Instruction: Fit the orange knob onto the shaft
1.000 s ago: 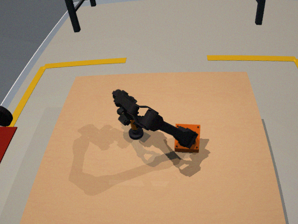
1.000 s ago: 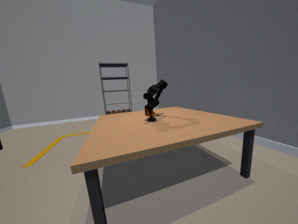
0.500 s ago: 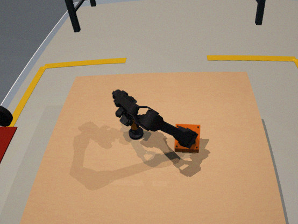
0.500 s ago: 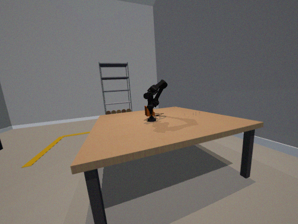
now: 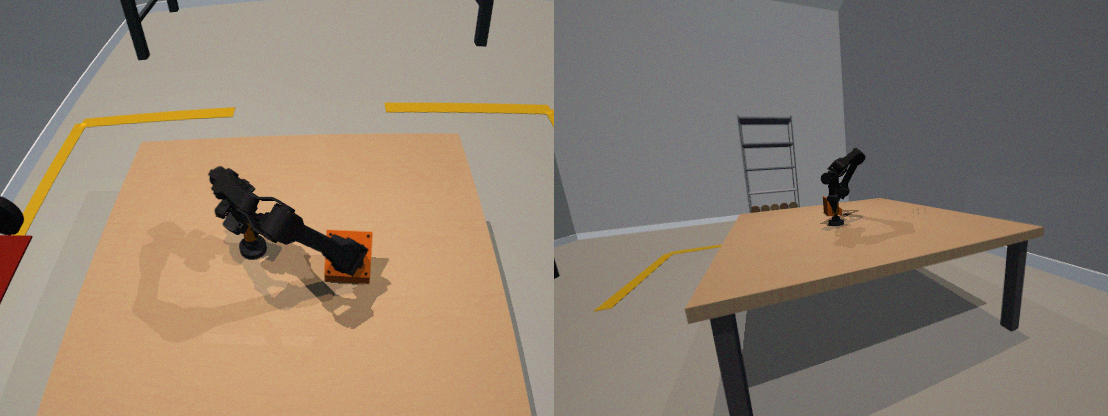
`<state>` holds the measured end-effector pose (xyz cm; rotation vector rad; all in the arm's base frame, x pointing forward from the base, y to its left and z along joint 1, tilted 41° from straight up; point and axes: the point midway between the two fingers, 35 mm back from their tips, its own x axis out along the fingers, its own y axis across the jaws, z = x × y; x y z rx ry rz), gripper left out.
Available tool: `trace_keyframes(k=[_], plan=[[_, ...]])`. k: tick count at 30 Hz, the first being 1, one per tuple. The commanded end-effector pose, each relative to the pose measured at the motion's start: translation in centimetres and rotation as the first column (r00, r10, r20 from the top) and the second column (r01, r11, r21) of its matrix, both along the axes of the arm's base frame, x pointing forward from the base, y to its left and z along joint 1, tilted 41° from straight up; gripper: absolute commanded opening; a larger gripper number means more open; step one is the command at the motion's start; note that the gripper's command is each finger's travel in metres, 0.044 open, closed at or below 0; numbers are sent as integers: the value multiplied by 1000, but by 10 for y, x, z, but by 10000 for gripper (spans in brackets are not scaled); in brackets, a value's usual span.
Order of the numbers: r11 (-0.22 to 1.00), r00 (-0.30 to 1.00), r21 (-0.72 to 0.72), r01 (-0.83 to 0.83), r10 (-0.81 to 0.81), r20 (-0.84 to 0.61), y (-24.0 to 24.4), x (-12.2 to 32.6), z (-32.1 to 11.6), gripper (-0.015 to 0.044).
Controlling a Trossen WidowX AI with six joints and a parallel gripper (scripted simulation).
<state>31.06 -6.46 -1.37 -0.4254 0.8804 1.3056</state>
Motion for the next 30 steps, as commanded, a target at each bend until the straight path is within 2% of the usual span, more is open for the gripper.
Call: trace_keyframes(k=[1, 15, 22, 30], plan=[[1000, 1000, 3, -4, 4, 5, 1, 0, 1, 0], [1000, 1000, 3, -4, 4, 5, -1, 2, 5, 0], [988, 979, -10, -154, 154, 134, -2, 3, 2, 0], [987, 977, -12, -161, 161, 140, -1, 2, 0, 0]])
